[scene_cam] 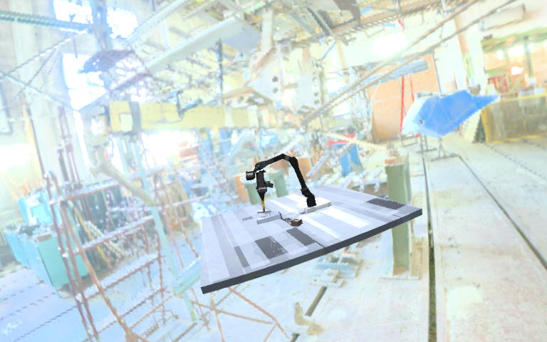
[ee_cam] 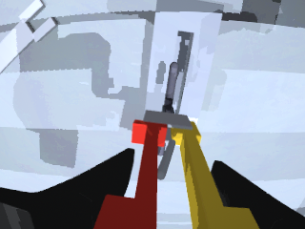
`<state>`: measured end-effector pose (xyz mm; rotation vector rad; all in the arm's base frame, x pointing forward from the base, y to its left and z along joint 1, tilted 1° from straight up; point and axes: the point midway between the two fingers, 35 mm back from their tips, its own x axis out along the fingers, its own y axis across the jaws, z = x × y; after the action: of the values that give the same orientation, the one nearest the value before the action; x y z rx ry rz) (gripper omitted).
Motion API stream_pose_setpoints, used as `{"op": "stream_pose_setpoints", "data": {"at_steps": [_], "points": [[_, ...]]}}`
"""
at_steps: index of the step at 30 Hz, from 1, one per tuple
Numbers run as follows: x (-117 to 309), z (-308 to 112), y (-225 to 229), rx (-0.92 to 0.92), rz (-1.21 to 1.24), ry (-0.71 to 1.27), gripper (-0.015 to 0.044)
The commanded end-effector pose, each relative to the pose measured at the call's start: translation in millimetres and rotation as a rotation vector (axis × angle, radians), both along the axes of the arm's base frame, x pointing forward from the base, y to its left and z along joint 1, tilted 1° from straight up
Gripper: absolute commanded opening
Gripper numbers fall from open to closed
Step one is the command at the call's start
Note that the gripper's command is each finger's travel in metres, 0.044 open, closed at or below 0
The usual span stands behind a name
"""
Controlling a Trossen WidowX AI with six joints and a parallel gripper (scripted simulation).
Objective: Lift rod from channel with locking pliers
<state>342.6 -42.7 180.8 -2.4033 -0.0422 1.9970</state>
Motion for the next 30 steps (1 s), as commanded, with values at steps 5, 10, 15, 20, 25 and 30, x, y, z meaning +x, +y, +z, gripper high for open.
{"op": "stream_pose_setpoints", "data": {"at_steps": [5, 10, 15, 20, 25, 30], "points": [[4.1, 14.3, 1.2, 0.004, 0.002, -0.066, 0.0101], [6.0, 20.7, 1.5, 0.004, 0.003, -0.097, 0.0101], [7.8, 27.3, 1.9, 0.004, 0.003, -0.128, 0.0101], [9.4, 34.0, 2.2, 0.004, 0.004, -0.159, 0.0101], [10.9, 40.8, 2.6, 0.005, 0.005, -0.190, 0.0101], [12.3, 47.7, 3.1, 0.005, 0.006, -0.221, 0.0101]]}}
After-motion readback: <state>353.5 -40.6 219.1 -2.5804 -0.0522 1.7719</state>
